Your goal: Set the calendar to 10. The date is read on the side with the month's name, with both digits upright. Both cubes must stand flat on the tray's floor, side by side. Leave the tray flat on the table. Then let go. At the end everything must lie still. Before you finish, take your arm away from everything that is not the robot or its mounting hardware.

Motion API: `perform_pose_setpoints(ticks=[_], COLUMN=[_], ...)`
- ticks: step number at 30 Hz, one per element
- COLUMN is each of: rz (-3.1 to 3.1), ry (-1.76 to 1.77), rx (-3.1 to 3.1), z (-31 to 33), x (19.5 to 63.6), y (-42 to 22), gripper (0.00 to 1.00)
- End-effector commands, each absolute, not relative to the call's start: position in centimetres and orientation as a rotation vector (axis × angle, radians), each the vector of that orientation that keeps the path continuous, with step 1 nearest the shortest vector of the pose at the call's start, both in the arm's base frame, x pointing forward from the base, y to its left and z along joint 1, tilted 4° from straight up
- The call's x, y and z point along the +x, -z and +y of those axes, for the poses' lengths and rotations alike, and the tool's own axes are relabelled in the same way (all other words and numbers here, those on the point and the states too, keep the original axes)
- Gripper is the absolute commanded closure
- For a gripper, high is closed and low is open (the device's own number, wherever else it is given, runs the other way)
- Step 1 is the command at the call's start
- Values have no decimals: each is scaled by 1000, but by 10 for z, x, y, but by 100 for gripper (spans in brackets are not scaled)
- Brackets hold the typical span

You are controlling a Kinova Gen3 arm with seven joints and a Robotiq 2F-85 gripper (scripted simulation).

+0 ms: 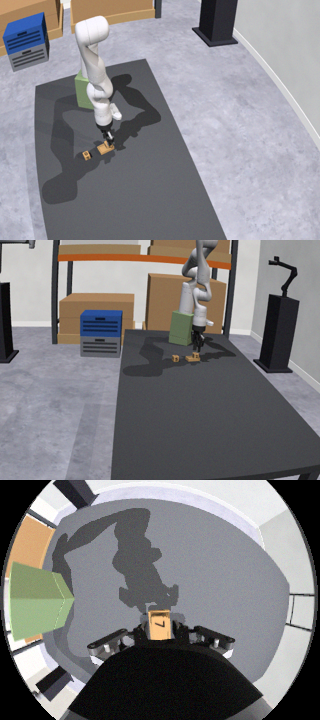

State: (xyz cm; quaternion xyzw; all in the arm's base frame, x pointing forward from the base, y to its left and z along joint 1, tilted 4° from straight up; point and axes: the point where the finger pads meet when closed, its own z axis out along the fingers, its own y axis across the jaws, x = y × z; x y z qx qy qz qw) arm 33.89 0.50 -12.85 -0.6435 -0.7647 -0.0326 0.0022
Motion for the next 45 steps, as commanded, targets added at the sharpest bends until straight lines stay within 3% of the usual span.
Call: perform_pose_setpoints(ticks=[1, 45], rz=[-2411, -2413], ry=[105, 109], rx=[-2006, -2009], z=[7, 8], x=[338, 342], y=[129, 156], gripper=[54, 54])
